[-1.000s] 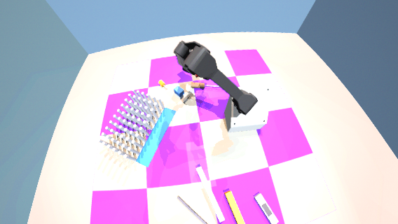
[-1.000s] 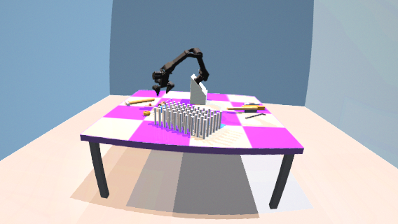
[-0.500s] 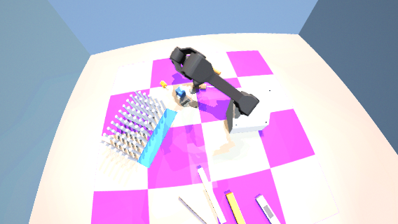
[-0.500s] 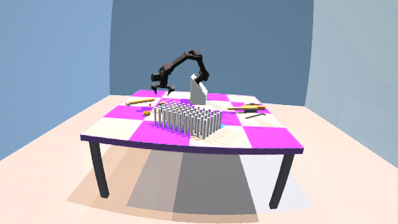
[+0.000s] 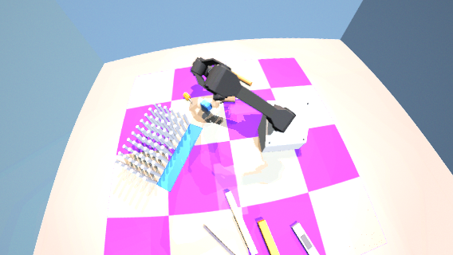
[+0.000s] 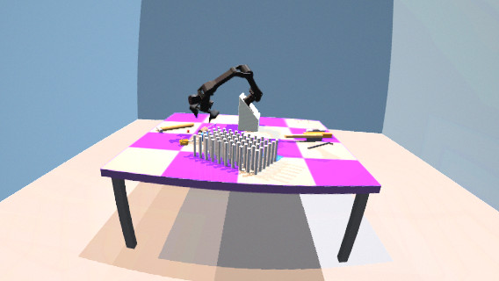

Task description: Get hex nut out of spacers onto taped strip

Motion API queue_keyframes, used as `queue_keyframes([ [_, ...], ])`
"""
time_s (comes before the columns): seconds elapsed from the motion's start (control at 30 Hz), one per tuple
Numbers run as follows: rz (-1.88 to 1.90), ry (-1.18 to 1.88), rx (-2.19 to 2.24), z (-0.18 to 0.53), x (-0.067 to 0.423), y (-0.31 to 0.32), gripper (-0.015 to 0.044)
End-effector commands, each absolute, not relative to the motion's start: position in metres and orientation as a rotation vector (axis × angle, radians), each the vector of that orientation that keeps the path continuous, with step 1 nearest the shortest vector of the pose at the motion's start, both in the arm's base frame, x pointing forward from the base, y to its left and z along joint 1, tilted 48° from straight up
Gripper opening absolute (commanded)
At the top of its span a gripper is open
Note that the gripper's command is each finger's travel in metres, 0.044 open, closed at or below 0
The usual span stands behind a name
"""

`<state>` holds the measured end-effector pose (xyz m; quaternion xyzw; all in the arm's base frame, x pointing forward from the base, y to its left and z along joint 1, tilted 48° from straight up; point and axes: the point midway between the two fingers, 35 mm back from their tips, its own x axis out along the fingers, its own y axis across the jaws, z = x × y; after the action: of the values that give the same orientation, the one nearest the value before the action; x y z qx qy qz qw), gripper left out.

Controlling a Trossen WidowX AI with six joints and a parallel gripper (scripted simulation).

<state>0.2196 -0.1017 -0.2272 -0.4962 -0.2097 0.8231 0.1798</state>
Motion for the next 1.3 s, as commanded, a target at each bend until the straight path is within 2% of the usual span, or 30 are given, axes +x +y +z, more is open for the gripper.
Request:
queue_keyframes([
  [0.0,2.333,-0.570,-1.384,-0.228,0.219,-0.101,0.0414],
  [0.17,2.333,-0.570,-1.384,-0.228,0.219,-0.101,0.0282],
  [1.27,2.332,-0.573,-1.384,-0.250,0.220,-0.076,0.0280],
])
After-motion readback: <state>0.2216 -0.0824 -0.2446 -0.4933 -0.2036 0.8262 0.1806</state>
